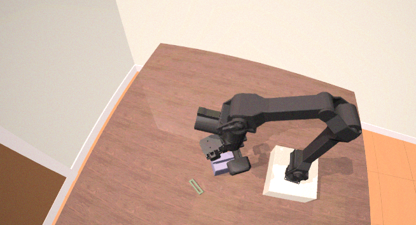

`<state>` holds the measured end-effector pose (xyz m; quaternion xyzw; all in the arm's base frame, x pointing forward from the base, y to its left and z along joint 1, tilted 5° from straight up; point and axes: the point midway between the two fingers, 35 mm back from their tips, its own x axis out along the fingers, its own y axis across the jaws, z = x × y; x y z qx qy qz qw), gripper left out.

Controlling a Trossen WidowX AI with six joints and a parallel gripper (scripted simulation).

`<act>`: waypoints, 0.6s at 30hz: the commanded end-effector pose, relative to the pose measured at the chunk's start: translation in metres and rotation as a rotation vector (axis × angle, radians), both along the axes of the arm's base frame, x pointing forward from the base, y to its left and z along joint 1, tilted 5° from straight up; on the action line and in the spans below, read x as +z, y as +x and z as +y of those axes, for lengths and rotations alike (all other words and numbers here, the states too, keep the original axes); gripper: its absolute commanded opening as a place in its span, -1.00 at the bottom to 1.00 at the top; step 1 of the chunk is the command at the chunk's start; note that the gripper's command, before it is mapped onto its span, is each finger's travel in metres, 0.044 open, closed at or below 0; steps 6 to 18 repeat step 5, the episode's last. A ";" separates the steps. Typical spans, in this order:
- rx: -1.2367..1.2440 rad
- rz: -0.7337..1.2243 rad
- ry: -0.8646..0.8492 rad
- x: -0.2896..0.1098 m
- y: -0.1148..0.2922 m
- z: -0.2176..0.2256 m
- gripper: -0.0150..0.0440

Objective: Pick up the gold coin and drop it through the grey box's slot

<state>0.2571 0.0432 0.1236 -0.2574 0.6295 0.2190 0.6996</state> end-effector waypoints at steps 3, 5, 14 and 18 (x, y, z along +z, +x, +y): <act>-0.005 0.008 -0.001 0.003 -0.002 0.000 1.00; -0.005 0.008 -0.001 0.003 -0.002 0.000 1.00; -0.005 0.008 -0.001 0.003 -0.002 0.000 1.00; -0.005 0.008 -0.001 0.003 -0.002 0.000 1.00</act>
